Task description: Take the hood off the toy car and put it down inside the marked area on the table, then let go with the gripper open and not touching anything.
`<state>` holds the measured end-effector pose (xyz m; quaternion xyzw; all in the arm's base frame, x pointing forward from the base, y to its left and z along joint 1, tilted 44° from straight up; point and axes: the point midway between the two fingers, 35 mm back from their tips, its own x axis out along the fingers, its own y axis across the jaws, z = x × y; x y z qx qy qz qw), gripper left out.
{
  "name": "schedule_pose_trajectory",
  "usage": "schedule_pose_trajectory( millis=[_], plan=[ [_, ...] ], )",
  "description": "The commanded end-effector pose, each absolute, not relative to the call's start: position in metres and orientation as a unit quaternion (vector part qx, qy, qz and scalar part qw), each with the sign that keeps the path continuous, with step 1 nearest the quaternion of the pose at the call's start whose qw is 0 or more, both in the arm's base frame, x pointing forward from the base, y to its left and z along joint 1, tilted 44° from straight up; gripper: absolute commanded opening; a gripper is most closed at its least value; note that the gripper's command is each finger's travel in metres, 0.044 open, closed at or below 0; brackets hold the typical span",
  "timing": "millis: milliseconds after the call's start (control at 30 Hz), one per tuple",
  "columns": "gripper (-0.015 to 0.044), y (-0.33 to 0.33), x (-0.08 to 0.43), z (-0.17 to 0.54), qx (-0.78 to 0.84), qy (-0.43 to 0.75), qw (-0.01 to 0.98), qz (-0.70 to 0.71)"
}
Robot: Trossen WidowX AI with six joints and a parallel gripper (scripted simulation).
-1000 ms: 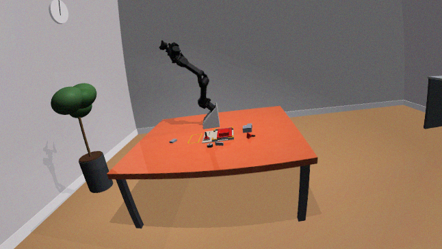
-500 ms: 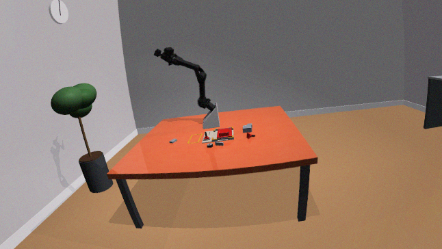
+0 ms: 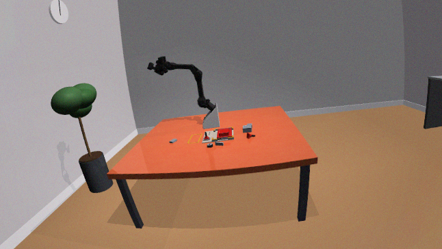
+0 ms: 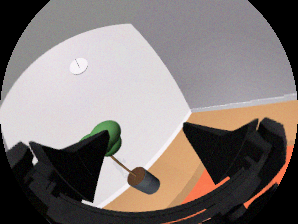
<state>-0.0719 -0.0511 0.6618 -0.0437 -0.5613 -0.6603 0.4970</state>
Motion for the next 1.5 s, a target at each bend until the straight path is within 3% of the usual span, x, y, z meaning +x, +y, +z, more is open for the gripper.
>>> schedule_pose_trajectory(
  millis=[0,333,667,1133,1467],
  plan=[
    [0.044,-0.088,-0.069,0.652,-0.002,-0.539,0.519,-0.663],
    [0.044,-0.194,-0.032,0.613,0.109,-0.443,0.583,-0.672],
    [0.044,-0.271,0.043,0.559,0.199,-0.326,0.65,-0.656],
    [0.044,-0.312,0.173,0.468,0.257,-0.135,0.734,-0.614],
    [0.044,-0.298,0.274,0.381,0.262,0.028,0.775,-0.574]
  ],
)
